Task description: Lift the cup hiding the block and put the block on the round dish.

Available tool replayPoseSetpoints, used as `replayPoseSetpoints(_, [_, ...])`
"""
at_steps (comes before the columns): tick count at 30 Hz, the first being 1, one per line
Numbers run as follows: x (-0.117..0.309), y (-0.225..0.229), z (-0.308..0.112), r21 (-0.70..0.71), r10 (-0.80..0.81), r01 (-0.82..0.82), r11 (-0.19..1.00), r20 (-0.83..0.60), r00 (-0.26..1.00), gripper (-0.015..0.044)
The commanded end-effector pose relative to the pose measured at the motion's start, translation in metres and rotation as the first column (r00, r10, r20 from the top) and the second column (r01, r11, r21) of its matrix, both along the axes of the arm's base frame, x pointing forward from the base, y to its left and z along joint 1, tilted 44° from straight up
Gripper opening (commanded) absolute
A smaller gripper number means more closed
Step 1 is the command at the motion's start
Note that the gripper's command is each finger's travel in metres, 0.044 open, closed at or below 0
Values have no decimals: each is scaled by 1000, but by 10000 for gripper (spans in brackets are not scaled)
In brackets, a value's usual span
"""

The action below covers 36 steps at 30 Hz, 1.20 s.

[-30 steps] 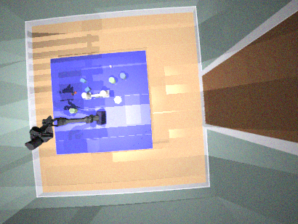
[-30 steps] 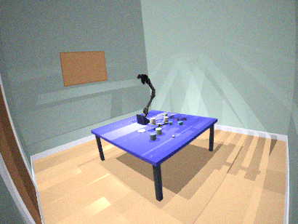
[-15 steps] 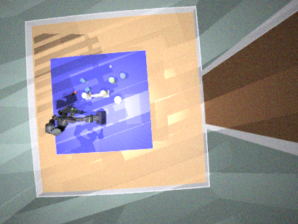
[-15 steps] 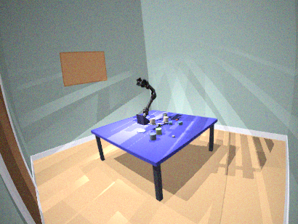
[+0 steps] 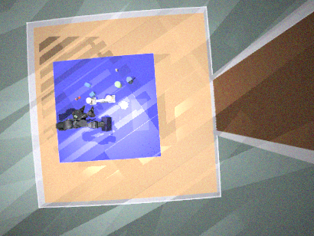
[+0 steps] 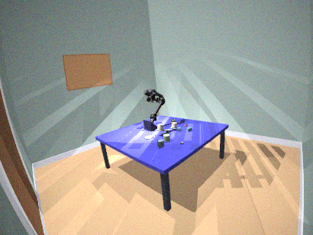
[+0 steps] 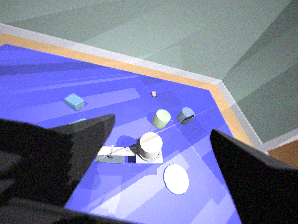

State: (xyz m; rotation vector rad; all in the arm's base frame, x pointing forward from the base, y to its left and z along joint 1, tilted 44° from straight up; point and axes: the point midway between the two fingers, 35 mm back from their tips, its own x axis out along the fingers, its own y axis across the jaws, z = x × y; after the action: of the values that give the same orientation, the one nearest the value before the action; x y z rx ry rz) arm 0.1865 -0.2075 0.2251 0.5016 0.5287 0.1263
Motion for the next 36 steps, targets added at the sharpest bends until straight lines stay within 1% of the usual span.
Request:
replayPoseSetpoints(1, [6,39,-29,76,110,-106,991,-50,993,440])
replayPoseSetpoints(9, [2,115,-75,229,320,-287,930,-121,940,440])
replayPoseSetpoints(11, [0,121,-78,243,338,-302,922,-126,933,440])
replayPoseSetpoints(17, [1,122,-78,240,343,-307,921,-126,931,440])
replayPoseSetpoints(21, [9,129,-77,184,427,-402,897,-125,895,440])
replayPoseSetpoints(26, [22,141,-75,100,548,-539,837,-126,827,440])
replayPoseSetpoints(36, [44,169,-71,-76,749,-763,642,-149,645,440])
